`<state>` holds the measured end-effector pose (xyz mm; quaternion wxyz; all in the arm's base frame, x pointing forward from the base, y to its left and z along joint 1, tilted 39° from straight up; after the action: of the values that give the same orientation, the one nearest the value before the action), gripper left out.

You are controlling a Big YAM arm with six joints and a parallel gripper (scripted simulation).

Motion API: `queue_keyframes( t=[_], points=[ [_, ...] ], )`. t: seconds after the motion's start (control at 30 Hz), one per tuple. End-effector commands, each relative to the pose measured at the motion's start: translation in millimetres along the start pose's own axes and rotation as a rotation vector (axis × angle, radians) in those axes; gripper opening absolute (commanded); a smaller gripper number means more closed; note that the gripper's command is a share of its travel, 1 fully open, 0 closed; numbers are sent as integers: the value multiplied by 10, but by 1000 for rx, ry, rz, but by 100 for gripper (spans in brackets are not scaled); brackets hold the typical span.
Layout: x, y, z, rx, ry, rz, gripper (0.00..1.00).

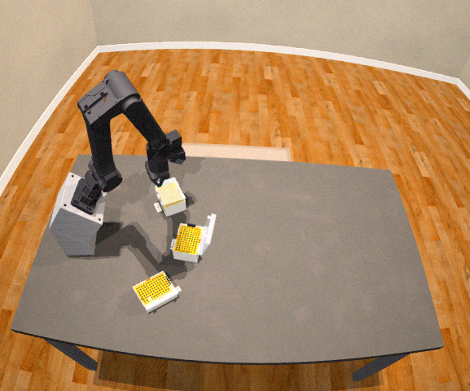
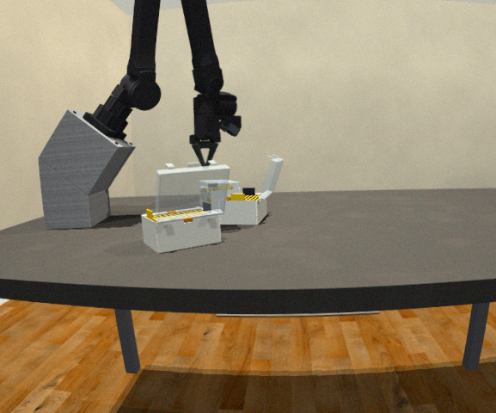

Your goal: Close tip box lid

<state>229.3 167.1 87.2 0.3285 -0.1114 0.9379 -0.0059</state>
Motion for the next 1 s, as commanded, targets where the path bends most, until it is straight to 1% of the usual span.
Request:
queue_keyframes(
  t=[0.0,0.2,0.23,0.4,0.53,0.67,0.87,0.97],
  points=[
    [-104,43,-25,-11,-21,4,0],
    [-104,43,-25,-11,-21,4,0],
    [-123,29,24,-6,-18,3,0],
    [-21,-9,134,2,-2,-5,0],
    [-55,3,160,-1,-8,-3,0],
    [-19,-11,234,2,-2,-5,0],
    [-42,-3,330,1,-6,-4,0],
    [-32,25,320,-5,-7,-13,0]
  ],
)
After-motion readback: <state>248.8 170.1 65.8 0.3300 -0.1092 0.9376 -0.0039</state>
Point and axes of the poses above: the point where the finger pads meet when closed, its own z axis out along the fingers, its own y axis across the jaws, x = y × z, the point moved 3 cm from there along -z, back along the fingers, and after that the axes turned 12 degrees about z, right-handed, at the moved point
